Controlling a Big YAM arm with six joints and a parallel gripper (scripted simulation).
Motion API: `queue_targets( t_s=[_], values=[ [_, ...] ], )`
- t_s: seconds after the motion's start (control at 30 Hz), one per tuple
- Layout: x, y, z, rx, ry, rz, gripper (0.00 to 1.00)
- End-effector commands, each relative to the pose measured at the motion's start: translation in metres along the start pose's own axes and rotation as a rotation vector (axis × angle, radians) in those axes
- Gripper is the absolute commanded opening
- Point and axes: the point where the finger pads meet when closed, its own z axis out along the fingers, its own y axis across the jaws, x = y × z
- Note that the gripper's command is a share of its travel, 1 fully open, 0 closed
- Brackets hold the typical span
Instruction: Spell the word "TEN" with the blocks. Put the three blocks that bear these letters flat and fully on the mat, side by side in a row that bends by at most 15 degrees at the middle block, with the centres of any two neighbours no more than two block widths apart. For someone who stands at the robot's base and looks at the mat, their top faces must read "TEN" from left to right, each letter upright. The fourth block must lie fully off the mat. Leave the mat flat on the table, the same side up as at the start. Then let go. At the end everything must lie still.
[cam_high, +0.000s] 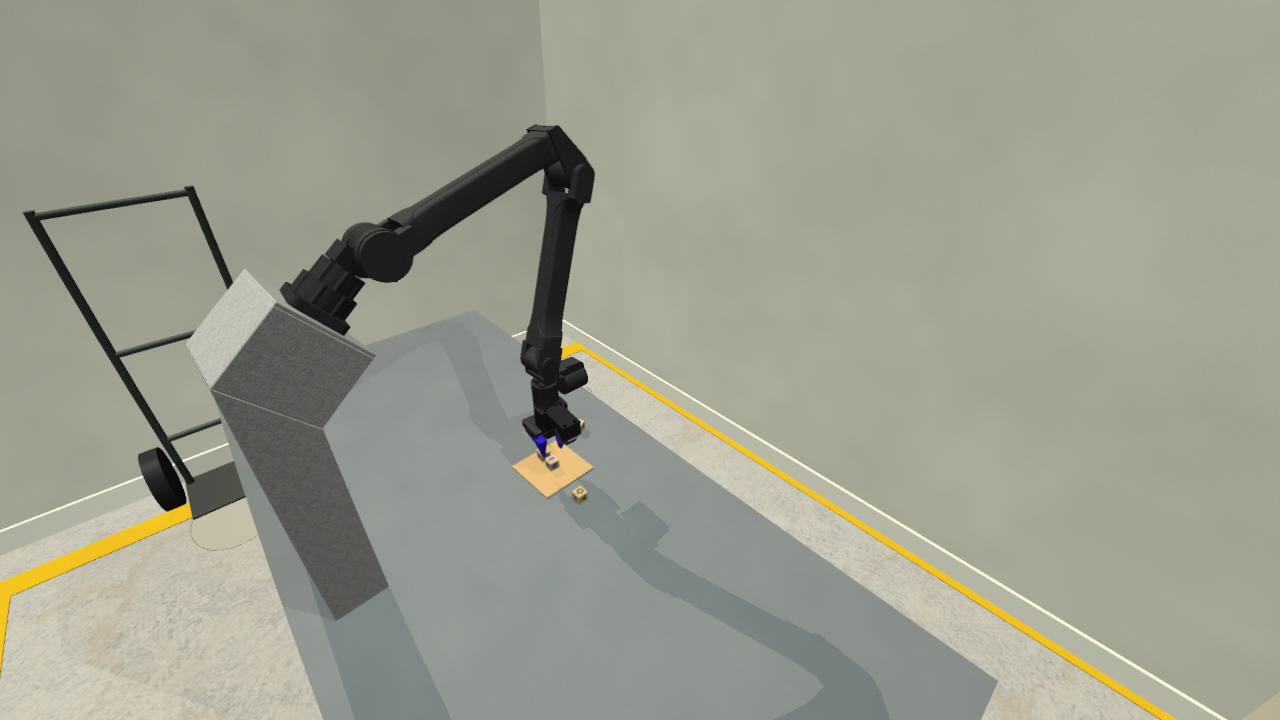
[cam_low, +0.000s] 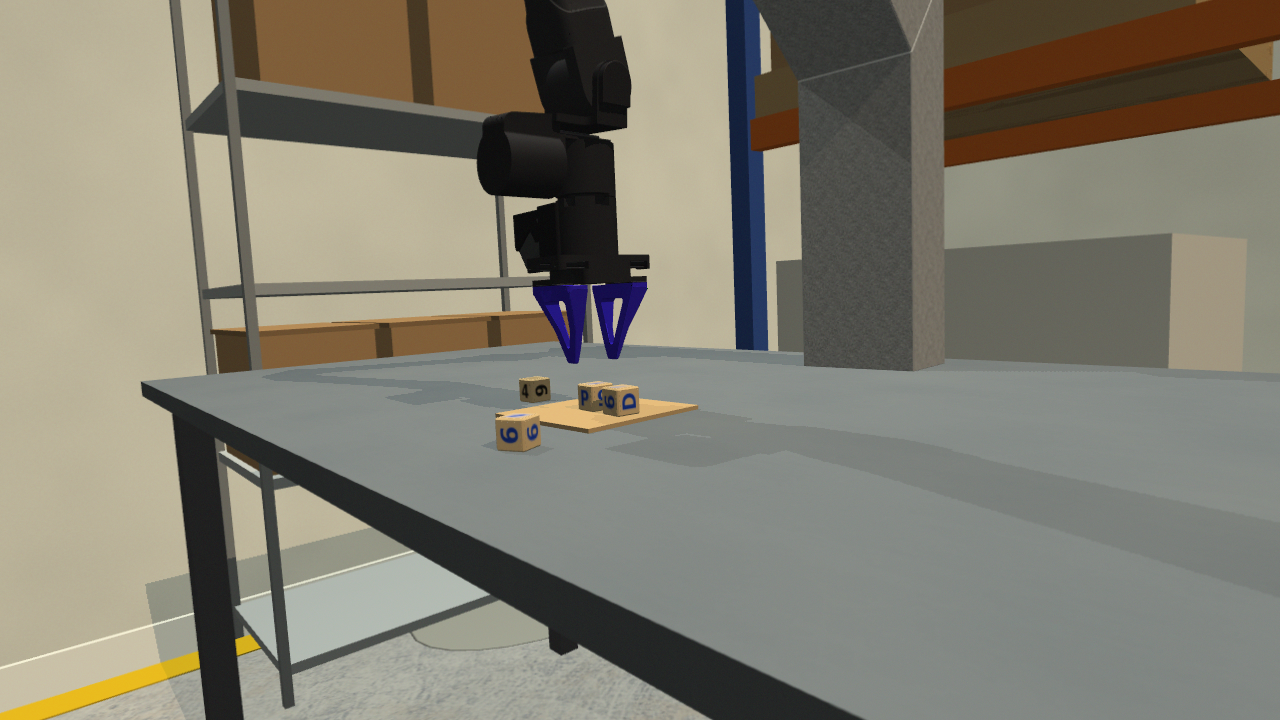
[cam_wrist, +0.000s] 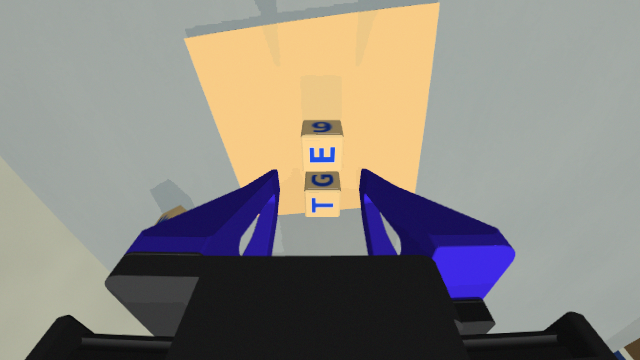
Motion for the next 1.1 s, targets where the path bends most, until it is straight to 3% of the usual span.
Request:
queue_targets(
  t_s=[0.0,0.3,0.57,0.97,1.07],
  values=[
    [-0.010,-0.008,-0.001,0.018,-0.013,0.000,0.47],
    [-0.009,-0.002,-0.012,0.005,-0.013,-0.001,0.47],
    [-0.010,-0.010,-0.018,0.020,-0.013,0.001,0.47],
    [-0.009,-0.002,-0.051,0.007,-0.012,-0.001,0.47],
    [-0.010,-0.014,-0.048,0.030,-0.014,0.001,0.47]
  ],
)
